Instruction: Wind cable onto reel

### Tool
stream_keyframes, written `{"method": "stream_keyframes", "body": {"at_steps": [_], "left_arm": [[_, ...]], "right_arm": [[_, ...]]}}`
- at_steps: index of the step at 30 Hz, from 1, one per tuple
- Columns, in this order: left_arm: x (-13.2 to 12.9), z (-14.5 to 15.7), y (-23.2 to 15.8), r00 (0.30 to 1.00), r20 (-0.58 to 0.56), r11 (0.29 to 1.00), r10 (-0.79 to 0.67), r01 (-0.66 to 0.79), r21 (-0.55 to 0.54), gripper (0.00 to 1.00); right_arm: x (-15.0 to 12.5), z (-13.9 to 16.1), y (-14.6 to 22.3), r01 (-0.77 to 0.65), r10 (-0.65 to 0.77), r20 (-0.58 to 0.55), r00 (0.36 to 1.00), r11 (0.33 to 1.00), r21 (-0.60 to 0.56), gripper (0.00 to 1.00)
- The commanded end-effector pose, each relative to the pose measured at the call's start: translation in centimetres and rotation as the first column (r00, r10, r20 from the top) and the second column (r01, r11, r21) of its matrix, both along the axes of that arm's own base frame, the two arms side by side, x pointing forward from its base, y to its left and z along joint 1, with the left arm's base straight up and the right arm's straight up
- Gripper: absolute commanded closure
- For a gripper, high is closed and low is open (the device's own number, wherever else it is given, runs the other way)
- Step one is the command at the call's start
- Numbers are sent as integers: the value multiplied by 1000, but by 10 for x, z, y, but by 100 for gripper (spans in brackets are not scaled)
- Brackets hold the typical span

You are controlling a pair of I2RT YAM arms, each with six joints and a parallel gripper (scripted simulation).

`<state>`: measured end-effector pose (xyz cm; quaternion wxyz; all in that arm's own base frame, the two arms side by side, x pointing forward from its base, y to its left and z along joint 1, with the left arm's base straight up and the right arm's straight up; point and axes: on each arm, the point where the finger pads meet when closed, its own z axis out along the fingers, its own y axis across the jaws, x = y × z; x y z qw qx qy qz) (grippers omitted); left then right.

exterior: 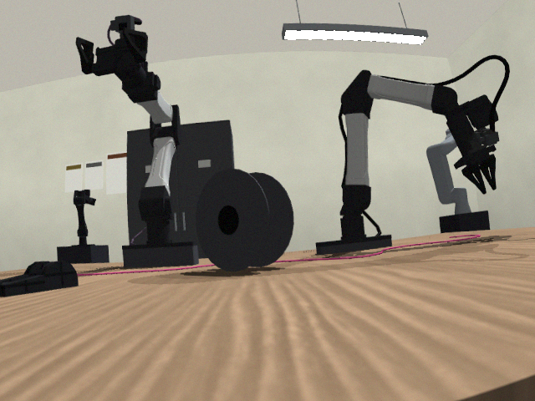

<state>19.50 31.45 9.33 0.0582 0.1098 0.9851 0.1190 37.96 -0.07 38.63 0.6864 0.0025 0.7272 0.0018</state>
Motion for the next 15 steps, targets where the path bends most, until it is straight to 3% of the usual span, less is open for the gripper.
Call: {"method": "stream_keyframes", "body": {"at_steps": [1, 15], "left_arm": [[-11, -12, -17, 985, -105, 985, -138, 125, -120, 70], [-20, -26, -31, 953, -152, 947, -263, 225, -231, 70]], "right_arm": [[2, 11, 1, 1, 0, 52, 999, 1000, -13, 0], [2, 11, 1, 1, 0, 52, 999, 1000, -13, 0]]}}
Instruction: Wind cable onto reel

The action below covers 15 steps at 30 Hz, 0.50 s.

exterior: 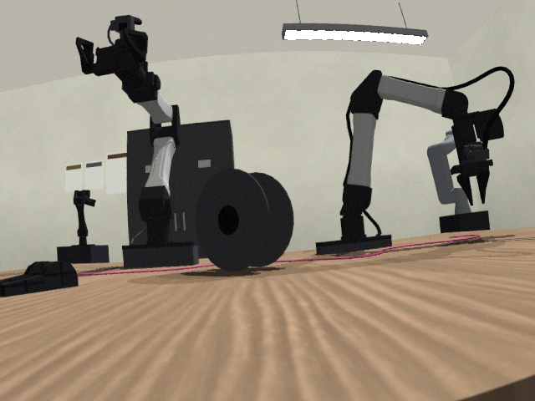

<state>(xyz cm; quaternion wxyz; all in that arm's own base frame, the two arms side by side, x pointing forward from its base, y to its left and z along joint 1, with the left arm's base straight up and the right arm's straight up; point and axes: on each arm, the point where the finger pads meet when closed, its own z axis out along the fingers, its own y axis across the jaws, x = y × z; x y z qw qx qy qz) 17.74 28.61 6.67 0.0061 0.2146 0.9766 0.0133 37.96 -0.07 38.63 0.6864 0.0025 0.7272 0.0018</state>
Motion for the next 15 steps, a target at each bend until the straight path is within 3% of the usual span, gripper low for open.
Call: {"method": "stream_keyframes", "body": {"at_steps": [1, 15], "left_arm": [[-2, 1, -3, 999, -31, 999, -44, 43, -30, 70], [-8, -13, -12, 998, -51, 997, -48, 44, -66, 70]], "right_arm": [[2, 11, 1, 1, 0, 52, 999, 1000, -13, 0], [2, 11, 1, 1, 0, 52, 999, 1000, -13, 0]]}}
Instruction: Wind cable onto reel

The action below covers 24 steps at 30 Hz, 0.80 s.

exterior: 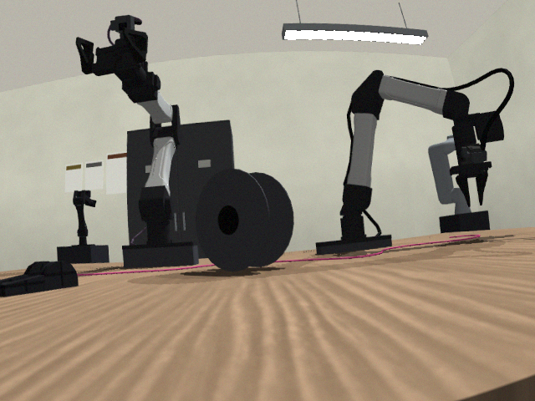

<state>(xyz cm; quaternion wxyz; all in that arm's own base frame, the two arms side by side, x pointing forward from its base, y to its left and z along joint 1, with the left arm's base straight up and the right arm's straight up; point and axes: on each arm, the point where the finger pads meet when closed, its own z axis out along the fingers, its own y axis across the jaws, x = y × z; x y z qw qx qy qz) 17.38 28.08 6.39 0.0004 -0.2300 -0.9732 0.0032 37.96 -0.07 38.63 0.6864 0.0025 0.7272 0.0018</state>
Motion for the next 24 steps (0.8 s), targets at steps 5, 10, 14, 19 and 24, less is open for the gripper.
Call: {"method": "stream_keyframes", "body": {"at_steps": [5, 10, 14, 19, 24], "left_arm": [[-1, -20, -1, 1000, -21, 1000, -13, 12, -15, 70], [2, -26, 4, 1000, -15, 1000, -11, 11, -6, 70], [0, -41, 4, 1000, -20, 1000, -10, 10, -16, 70], [0, -59, 6, 1000, -20, 1000, -5, 5, -16, 70], [0, -73, 9, 1000, -20, 1000, -3, 3, -15, 70]], "right_arm": [[2, 11, 1, 1, 0, 52, 999, 1000, -13, 0], [2, 11, 1, 1, 0, 52, 999, 1000, -13, 0], [2, 11, 1, 1, 0, 52, 999, 1000, -13, 0], [2, 11, 1, 1, 0, 52, 999, 1000, -13, 0], [2, 11, 1, 1, 0, 52, 999, 1000, -13, 0]]}}
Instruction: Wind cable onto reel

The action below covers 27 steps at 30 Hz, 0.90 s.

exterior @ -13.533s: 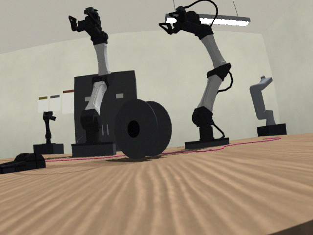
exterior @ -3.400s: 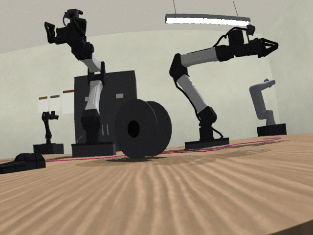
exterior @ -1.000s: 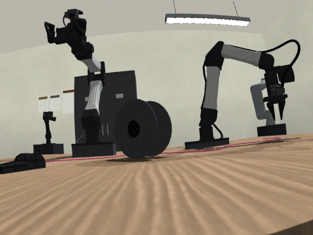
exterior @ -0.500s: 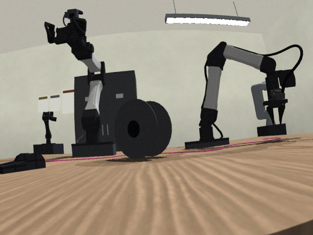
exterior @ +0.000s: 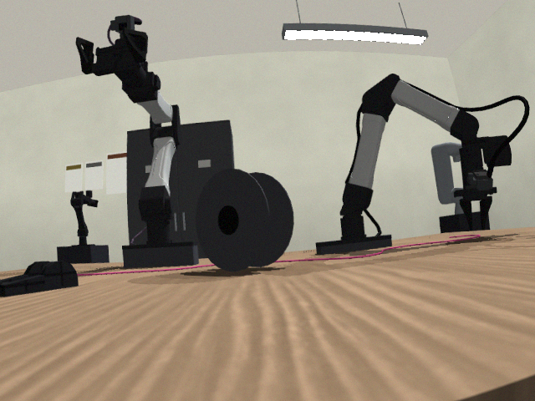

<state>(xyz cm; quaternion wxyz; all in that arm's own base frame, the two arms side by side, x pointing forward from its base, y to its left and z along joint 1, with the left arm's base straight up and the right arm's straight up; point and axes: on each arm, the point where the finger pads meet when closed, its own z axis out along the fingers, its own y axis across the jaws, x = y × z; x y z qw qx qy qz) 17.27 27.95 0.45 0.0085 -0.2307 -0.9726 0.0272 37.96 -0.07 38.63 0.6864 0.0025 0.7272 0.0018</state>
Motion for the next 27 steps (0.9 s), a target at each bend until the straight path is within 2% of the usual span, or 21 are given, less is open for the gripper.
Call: {"method": "stream_keyframes", "body": {"at_steps": [1, 11, 21, 27], "left_arm": [[1, -13, 10, 1000, 7, 1000, -2, 2, 28, 70], [0, -21, 9, 1000, 10, 999, -1, 1, 33, 70], [3, -2, 12, 999, 38, 997, -4, 1, 78, 70], [1, -4, 8, 999, 32, 998, -4, 2, 68, 70]], "right_arm": [[2, 11, 1, 1, 0, 52, 999, 1000, -13, 0], [2, 11, 1, 1, 0, 52, 999, 1000, -13, 0], [2, 11, 1, 1, 0, 52, 999, 1000, -13, 0], [2, 11, 1, 1, 0, 52, 999, 1000, -13, 0]]}}
